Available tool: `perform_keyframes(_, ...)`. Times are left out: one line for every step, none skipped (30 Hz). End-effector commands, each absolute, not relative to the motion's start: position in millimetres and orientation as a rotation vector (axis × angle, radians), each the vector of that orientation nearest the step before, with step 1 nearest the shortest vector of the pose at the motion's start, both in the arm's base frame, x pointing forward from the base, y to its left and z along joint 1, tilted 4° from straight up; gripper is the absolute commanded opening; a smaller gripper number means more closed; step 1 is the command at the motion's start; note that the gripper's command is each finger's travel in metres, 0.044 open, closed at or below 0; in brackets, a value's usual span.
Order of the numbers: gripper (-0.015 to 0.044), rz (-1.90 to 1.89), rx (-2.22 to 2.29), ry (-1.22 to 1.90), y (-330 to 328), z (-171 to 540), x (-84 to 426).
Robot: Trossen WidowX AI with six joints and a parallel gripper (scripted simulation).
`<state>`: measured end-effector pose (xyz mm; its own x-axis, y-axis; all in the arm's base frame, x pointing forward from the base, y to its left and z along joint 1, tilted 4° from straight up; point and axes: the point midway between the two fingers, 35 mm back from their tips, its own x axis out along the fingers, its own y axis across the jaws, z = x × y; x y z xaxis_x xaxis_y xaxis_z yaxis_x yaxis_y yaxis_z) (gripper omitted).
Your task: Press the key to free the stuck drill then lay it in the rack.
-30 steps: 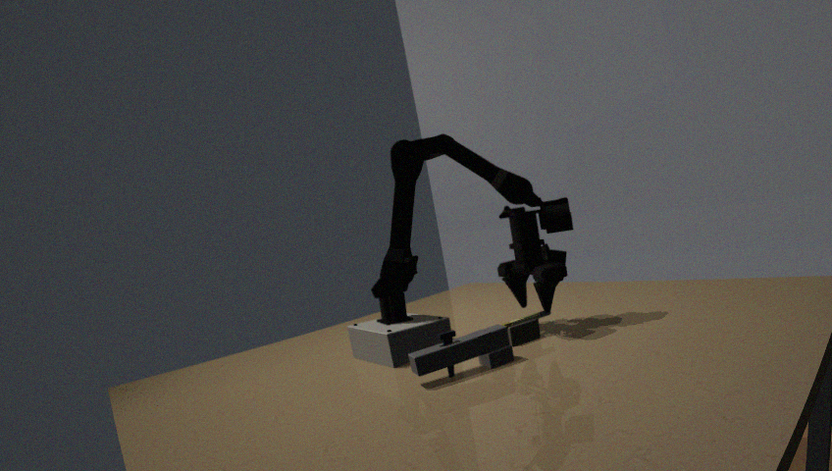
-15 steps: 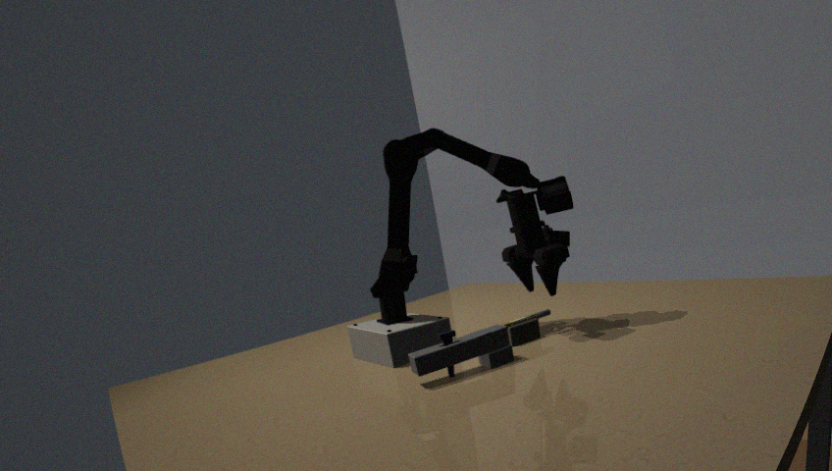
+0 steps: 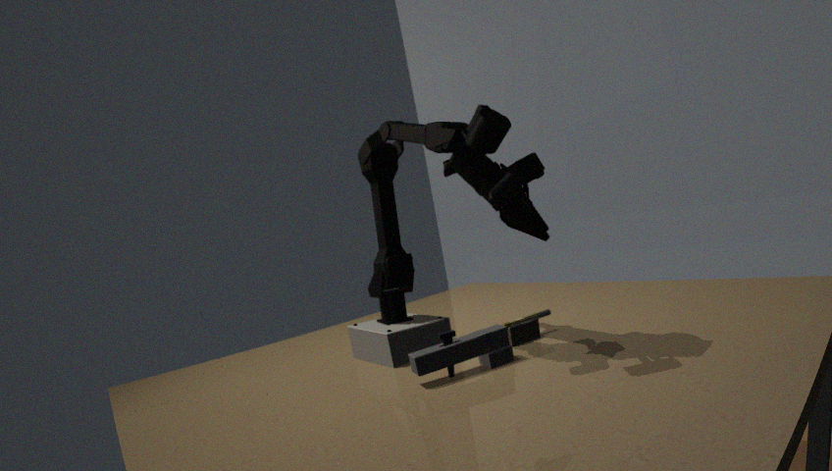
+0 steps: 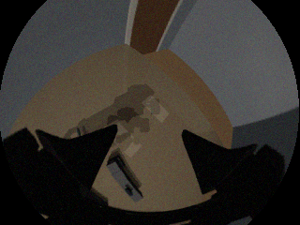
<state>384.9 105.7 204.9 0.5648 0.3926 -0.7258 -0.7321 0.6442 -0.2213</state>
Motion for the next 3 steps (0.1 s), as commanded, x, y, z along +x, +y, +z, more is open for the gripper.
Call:
perform_keyframes(0.044,0.572,-0.508,0.534,54.6,251.6,407.1)
perform_keyframes(0.044,0.538,-0.503,0.497,40.7,262.7,410.8)
perform_keyframes(0.044,0.505,-0.5,0.461,26.6,273.9,413.6)
